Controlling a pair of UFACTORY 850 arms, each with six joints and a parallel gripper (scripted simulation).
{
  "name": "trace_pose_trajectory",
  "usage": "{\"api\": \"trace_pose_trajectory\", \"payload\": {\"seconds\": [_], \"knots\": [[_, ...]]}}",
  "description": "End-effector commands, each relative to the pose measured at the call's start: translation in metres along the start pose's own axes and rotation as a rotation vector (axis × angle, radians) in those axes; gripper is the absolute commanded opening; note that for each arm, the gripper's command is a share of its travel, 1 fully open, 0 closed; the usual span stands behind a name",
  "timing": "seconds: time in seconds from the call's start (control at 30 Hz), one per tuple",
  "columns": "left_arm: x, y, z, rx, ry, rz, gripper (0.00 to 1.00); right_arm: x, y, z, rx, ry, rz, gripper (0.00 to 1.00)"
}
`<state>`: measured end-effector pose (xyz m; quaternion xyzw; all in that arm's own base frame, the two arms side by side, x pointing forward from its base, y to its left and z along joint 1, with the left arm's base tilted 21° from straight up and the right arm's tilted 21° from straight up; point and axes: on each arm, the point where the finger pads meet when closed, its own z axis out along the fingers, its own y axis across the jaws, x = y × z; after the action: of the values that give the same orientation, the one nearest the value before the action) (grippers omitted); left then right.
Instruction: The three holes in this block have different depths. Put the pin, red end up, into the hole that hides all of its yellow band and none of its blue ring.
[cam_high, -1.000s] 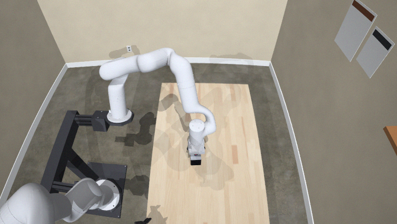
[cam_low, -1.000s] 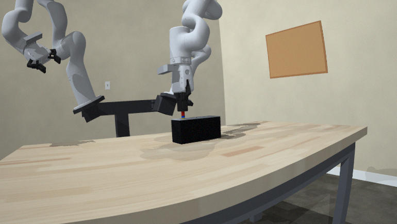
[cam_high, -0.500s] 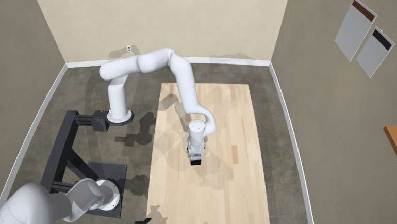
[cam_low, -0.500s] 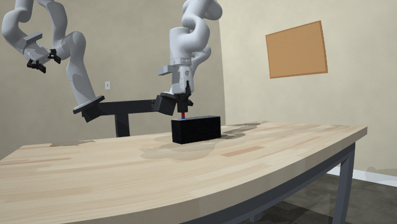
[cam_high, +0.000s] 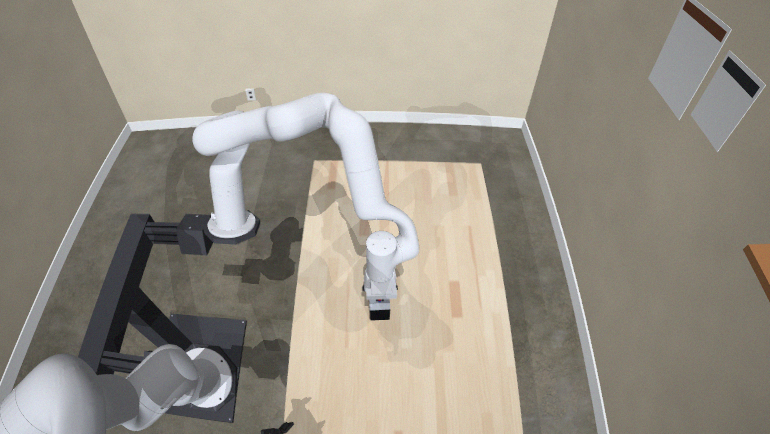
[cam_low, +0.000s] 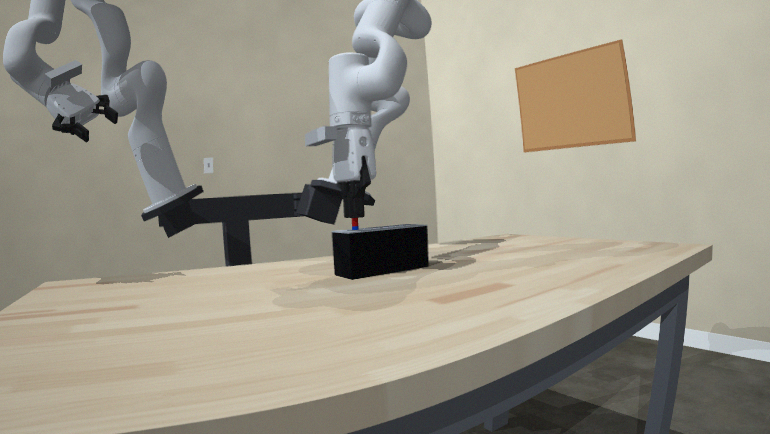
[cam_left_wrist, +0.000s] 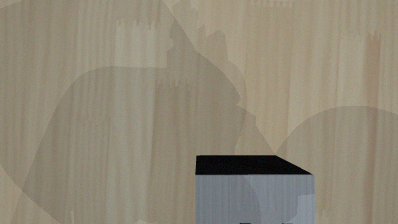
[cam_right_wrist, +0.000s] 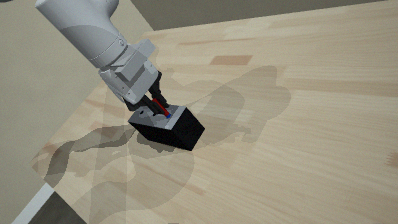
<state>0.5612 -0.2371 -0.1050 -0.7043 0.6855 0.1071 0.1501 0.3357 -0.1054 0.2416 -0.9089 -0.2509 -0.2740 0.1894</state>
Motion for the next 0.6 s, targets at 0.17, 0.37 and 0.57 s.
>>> {"api": "trace_pose_trajectory", "payload": {"seconds": [0.17, 0.37, 0.57], "knots": [[0.0003, -0.0006, -0.0009, 0.001, 0.0, 0.0, 0.0, 0.0006, 0.0003, -0.0004, -0.001, 0.001, -0.001, 1.0], [-0.0001, -0.0014, 0.004, 0.002, 0.001, 0.0, 0.0, 0.0006, 0.0003, -0.0004, -0.001, 0.001, -0.001, 1.0], [-0.0001, -0.0014, 0.004, 0.002, 0.001, 0.0, 0.0, 0.0006, 0.0003, -0.0004, -0.001, 0.001, -0.001, 1.0]]}}
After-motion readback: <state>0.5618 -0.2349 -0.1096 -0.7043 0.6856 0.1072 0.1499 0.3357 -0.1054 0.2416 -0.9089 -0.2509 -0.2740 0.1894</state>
